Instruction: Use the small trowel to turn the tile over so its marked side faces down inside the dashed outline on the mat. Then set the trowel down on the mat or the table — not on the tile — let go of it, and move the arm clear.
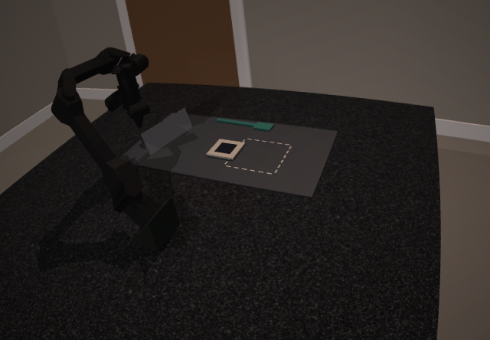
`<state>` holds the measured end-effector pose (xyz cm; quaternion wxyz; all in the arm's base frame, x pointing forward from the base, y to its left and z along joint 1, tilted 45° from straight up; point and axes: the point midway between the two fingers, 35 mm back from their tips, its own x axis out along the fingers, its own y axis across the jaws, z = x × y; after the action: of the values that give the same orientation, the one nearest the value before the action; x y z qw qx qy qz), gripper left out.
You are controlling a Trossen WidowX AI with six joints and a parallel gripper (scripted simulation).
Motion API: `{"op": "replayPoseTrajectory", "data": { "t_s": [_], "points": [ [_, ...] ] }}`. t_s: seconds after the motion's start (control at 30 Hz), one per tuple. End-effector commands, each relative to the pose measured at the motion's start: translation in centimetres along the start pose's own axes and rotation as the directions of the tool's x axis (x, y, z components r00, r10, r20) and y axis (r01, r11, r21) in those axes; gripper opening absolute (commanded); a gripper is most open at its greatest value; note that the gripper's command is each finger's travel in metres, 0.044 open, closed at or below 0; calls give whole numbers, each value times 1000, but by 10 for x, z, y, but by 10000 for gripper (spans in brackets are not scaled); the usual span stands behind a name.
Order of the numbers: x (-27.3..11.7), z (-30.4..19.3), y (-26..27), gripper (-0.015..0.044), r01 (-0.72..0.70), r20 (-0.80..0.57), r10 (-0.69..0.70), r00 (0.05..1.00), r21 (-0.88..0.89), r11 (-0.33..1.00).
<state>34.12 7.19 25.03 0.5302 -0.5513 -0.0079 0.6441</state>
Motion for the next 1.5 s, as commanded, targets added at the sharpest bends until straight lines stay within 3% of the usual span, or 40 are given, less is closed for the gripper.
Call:
{"op": "replayPoseTrajectory", "data": {
  "t_s": [0.0, 0.27, 1.47],
  "points": [
    [1, 7, -10, 100, -3, 1, 3, 1000, -146, 989],
    [2, 20, -25, 100, 2, 6, 0, 1000, -377, 926],
    [22, 5, 10, 100, 0, 6, 2, 1000, -381, 925]
  ]
}}
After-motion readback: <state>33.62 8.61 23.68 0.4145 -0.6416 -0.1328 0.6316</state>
